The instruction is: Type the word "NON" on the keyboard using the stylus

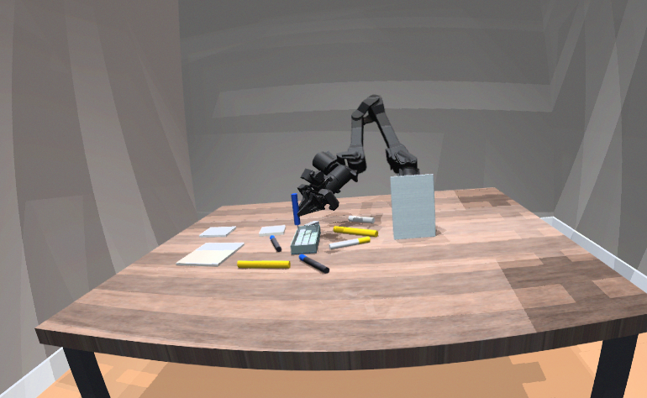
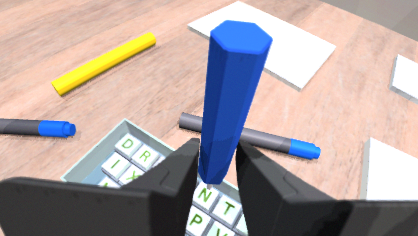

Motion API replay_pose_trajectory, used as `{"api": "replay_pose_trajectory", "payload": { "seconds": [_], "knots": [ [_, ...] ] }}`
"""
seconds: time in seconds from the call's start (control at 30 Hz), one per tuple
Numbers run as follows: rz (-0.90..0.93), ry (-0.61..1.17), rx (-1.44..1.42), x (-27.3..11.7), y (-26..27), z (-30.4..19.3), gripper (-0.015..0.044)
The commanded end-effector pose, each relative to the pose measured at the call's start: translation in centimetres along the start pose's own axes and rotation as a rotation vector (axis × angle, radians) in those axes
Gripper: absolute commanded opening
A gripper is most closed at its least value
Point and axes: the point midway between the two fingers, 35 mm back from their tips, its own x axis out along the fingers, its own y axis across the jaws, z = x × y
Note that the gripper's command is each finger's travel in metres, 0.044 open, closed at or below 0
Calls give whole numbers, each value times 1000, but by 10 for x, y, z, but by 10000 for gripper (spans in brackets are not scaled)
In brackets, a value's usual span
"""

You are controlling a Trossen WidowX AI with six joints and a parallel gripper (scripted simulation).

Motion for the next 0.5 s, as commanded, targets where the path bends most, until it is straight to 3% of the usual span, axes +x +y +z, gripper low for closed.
{"api": "replay_pose_trajectory", "payload": {
  "seconds": [0.0,0.17,0.27,0.47],
  "knots": [
    [7,-1,-4,1,2,-1,0],
    [7,-1,-4,1,2,-1,0],
    [7,-1,-4,1,3,-1,79],
    [7,-1,-4,2,3,-2,81]
  ]
}}
